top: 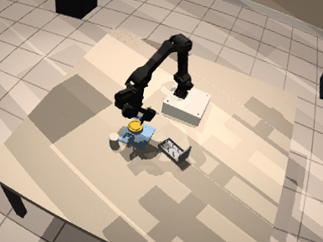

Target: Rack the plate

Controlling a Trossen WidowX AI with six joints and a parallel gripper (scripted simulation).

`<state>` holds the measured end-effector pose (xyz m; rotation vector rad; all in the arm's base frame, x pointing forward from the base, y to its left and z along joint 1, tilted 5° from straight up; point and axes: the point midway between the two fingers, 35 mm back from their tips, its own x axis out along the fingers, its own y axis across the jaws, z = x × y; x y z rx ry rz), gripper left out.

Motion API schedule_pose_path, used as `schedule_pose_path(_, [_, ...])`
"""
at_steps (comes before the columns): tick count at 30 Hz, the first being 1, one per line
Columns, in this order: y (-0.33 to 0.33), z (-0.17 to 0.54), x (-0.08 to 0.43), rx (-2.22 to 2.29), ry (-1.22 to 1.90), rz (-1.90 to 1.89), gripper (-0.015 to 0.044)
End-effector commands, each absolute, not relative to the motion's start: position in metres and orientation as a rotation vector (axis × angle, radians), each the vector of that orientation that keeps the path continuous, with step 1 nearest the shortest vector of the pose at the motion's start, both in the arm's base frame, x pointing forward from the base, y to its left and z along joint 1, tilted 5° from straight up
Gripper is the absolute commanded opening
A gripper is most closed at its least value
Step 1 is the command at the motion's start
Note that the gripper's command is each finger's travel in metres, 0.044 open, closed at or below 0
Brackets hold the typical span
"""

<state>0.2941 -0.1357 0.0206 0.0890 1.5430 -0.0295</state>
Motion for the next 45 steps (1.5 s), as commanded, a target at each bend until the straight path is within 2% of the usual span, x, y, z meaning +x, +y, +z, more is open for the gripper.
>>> schedule_pose_path(1, [-0.13, 0.019, 0.278, 0.043, 1.604, 0.022, 0.04])
schedule_pose_path(45, [-0.127, -0.04, 0.275, 0.043, 1.604, 0.022, 0.04])
